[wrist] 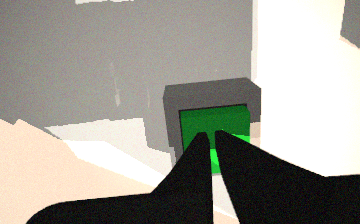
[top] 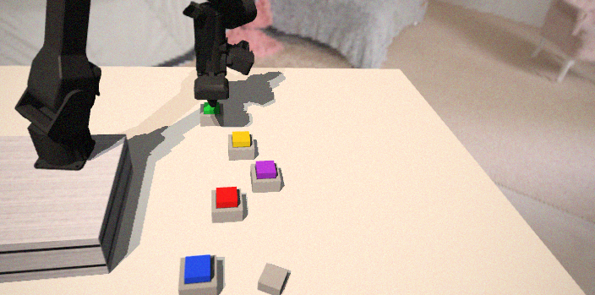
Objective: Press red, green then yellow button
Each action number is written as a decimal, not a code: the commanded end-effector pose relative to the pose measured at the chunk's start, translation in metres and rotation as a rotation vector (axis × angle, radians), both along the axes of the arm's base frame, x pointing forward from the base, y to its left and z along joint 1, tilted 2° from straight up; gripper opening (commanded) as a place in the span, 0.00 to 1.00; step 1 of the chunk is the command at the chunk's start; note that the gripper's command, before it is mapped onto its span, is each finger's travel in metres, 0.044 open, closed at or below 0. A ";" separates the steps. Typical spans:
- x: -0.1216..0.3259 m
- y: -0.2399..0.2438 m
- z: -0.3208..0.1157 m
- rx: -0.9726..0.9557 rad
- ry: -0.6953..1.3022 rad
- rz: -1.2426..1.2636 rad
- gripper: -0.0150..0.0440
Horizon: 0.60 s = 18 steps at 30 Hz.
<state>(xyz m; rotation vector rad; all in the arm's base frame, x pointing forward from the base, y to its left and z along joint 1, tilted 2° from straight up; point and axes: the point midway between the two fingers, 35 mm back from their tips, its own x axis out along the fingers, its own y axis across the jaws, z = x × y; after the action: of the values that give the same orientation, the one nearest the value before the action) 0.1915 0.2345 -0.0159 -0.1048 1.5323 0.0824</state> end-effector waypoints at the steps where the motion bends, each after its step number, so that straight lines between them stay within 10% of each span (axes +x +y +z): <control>1: -0.002 -0.003 -0.004 -0.012 0.011 -0.001 0.29; 18: -0.005 0.000 0.092 -0.011 0.011 -0.001 0.29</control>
<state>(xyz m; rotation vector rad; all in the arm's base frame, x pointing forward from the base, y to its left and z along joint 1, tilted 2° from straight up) 0.1864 0.2321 0.0517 -0.1324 1.5587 0.0621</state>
